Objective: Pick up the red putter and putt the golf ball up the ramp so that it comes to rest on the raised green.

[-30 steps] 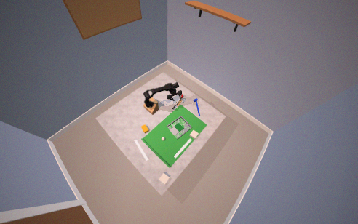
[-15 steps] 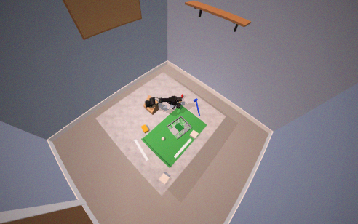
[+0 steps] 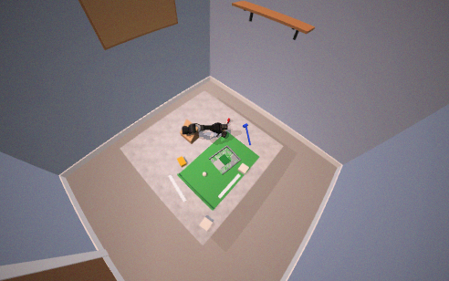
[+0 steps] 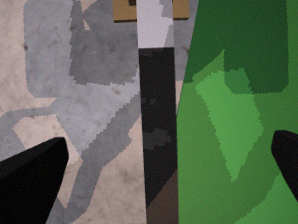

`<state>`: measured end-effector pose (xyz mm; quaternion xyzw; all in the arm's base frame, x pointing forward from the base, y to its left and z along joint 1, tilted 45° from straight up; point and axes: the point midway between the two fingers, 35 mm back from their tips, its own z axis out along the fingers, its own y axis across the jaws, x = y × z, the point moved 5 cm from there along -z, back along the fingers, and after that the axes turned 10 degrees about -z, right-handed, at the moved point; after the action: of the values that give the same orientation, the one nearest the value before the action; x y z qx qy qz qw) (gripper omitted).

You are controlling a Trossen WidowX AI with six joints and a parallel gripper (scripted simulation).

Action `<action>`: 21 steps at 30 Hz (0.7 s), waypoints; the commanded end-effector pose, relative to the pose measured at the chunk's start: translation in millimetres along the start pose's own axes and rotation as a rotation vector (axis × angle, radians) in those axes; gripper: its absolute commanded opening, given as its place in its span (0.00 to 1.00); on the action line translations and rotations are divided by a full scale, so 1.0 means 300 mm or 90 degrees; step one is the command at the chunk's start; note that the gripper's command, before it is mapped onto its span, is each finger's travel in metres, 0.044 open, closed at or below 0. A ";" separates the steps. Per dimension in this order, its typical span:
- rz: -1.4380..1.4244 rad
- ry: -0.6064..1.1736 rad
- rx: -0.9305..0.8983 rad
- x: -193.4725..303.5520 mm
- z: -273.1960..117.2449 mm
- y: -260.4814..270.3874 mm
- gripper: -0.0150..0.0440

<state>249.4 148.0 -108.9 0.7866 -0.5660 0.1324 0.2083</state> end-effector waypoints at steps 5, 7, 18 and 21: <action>-0.005 0.006 -0.007 0.014 0.045 0.015 1.00; -0.005 0.006 -0.007 0.016 0.051 0.015 1.00; -0.005 0.006 -0.008 0.031 0.106 0.019 1.00; -0.005 0.007 -0.008 0.035 0.117 0.020 1.00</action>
<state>248.8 124.9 -131.1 0.7852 -0.5665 0.1321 0.2124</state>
